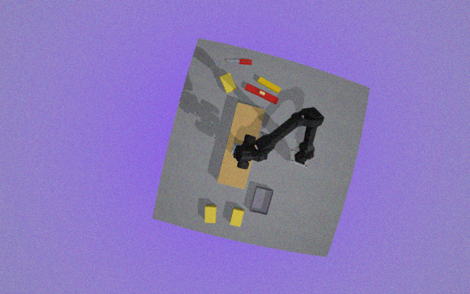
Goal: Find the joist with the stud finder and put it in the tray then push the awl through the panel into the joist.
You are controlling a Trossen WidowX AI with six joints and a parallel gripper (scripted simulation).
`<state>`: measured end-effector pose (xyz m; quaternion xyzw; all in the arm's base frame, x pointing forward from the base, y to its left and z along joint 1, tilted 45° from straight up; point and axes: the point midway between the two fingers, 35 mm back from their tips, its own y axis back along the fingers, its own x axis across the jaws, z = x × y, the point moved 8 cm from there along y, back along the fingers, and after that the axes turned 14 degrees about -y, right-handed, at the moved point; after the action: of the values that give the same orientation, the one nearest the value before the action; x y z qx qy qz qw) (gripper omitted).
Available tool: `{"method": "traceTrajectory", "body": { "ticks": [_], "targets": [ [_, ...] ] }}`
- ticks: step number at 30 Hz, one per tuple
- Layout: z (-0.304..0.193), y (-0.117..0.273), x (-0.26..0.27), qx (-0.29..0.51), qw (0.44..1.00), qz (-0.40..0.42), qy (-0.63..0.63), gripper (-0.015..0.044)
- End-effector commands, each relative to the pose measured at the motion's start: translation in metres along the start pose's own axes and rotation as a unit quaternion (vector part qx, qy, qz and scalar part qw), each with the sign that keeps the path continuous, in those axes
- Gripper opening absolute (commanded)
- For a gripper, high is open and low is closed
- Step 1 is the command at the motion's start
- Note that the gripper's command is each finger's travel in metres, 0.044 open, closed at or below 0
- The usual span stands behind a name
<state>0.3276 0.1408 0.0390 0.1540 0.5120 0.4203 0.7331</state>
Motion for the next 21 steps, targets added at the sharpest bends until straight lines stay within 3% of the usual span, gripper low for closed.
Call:
{"method": "traceTrajectory", "body": {
  "ticks": [1, 21],
  "targets": [
    [-0.003, 0.000, 0.014, 0.001, 1.000, 0.004, 0.001, 0.0000],
    [-0.018, 0.002, 0.072, 0.001, 1.000, 0.006, 0.000, 0.0000]
  ]
}}
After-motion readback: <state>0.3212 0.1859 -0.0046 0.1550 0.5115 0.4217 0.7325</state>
